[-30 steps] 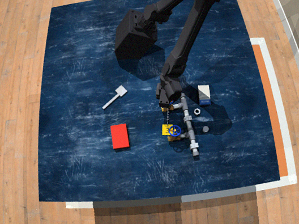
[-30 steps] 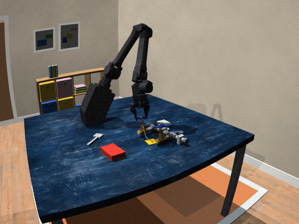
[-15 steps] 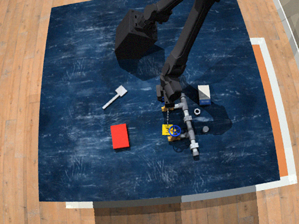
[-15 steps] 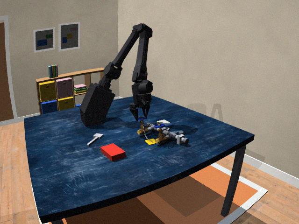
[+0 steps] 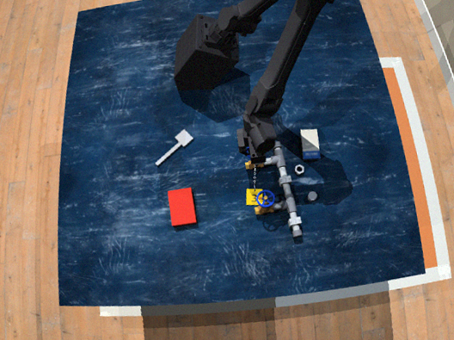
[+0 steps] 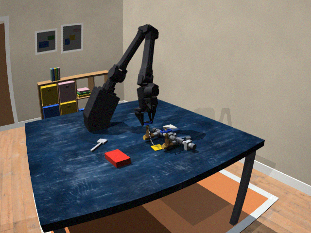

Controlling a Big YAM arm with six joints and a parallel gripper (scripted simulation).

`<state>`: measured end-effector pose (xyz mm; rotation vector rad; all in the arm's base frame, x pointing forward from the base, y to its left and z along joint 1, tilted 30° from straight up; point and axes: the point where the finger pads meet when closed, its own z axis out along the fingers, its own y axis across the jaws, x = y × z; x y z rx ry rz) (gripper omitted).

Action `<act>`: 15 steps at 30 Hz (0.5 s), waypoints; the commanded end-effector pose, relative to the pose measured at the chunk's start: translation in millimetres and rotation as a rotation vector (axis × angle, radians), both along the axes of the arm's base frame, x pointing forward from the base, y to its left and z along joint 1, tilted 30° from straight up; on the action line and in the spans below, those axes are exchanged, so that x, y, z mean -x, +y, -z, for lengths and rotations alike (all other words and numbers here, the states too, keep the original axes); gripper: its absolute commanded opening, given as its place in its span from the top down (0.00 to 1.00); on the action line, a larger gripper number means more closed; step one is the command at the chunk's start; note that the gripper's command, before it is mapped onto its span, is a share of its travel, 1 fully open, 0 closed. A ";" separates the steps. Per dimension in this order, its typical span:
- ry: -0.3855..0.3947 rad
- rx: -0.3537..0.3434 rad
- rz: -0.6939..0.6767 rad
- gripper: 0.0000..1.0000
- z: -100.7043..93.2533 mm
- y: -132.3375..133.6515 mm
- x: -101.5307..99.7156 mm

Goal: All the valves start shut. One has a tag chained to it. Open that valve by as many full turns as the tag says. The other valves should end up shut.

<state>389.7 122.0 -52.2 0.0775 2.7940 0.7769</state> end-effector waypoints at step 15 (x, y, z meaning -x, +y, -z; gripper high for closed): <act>-0.041 0.018 -0.064 0.00 -3.3 0.4 -2.6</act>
